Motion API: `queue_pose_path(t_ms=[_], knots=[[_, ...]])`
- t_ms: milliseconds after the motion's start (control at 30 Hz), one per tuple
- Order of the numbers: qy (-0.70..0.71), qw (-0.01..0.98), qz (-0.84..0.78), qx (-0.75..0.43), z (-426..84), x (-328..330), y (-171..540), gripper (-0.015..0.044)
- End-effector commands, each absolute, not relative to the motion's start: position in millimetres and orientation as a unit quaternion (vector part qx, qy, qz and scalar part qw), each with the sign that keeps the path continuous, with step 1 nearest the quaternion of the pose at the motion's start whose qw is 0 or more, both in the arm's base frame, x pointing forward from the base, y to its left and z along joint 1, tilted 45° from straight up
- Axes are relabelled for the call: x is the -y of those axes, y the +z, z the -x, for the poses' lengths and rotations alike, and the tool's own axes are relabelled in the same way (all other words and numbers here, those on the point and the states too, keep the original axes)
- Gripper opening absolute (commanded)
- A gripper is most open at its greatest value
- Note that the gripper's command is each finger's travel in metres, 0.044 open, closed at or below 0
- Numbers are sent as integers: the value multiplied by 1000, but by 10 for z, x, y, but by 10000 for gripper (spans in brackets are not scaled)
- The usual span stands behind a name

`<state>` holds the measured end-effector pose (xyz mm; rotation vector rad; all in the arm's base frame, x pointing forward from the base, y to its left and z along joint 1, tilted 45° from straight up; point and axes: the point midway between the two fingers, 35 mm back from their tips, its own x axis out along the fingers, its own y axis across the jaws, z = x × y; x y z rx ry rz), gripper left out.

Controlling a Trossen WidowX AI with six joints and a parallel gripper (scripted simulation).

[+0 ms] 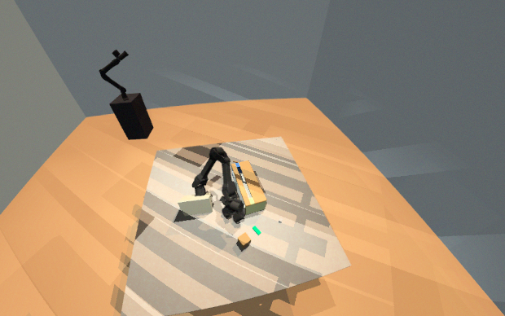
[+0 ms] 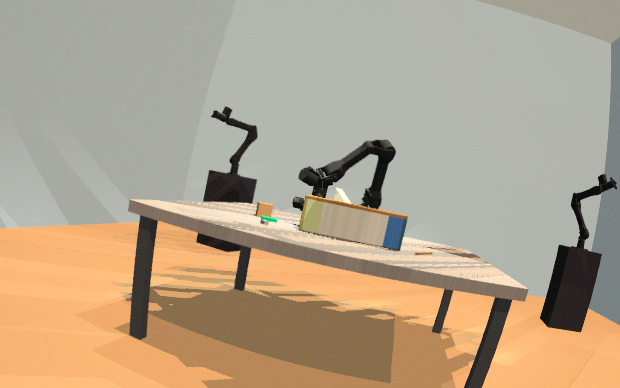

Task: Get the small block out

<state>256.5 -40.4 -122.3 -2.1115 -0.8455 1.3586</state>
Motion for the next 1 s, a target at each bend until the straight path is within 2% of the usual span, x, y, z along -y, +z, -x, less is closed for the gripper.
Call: queue_pose_path(t_ms=[0, 100, 167, 267, 733, 967], knots=[[497, 247, 773, 309, -2562, 391, -1227, 154], [497, 247, 773, 309, -2562, 391, -1227, 75], [497, 247, 773, 309, -2562, 391, -1227, 62], [497, 246, 773, 309, -2577, 452, -1176, 0], [499, 245, 773, 307, -2618, 837, -776, 0], [530, 287, 763, 233, -2616, 1043, -559, 0]])
